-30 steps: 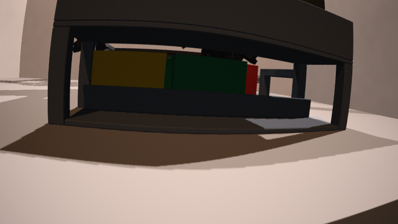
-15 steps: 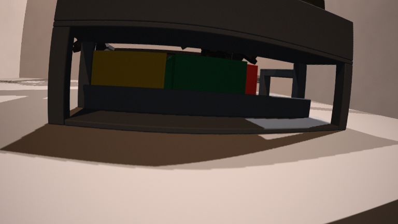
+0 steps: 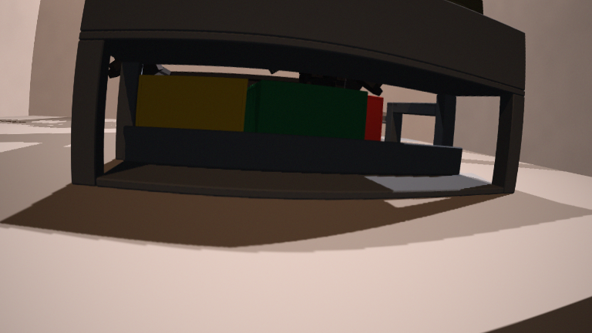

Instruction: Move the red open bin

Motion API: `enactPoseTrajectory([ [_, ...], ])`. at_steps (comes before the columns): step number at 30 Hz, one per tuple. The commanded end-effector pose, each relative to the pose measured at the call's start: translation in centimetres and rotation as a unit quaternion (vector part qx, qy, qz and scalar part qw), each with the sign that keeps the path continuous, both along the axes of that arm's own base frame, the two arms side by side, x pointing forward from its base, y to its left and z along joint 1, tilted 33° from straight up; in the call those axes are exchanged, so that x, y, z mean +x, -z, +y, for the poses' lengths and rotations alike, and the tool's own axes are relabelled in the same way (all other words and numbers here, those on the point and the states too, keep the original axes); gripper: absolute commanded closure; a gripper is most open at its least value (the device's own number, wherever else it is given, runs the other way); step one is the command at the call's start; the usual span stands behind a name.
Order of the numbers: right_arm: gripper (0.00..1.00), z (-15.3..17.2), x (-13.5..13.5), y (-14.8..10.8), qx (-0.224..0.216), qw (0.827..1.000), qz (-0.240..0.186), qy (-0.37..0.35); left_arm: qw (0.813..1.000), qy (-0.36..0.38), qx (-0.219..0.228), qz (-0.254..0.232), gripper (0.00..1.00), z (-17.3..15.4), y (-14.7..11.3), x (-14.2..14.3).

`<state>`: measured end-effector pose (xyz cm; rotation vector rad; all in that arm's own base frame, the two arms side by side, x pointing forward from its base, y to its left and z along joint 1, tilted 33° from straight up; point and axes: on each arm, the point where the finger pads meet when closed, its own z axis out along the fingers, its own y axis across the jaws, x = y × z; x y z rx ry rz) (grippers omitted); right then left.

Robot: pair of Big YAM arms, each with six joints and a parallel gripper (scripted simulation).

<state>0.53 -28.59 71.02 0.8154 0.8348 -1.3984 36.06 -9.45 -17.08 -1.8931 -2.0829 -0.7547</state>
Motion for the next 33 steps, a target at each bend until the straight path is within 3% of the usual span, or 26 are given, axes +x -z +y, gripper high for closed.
enactPoseTrajectory([
  [1,0.00,1.6,-0.5,-1.1,-0.024,1.000,-0.003,0.005,1.000,0.000,-0.003,-0.002,1.00,0.3,0.3,0.7],
  [33,0.00,1.6,-0.5,-1.1,-0.024,1.000,-0.003,0.005,1.000,-0.022,0.001,0.003,1.00,1.4,0.9,0.5],
])
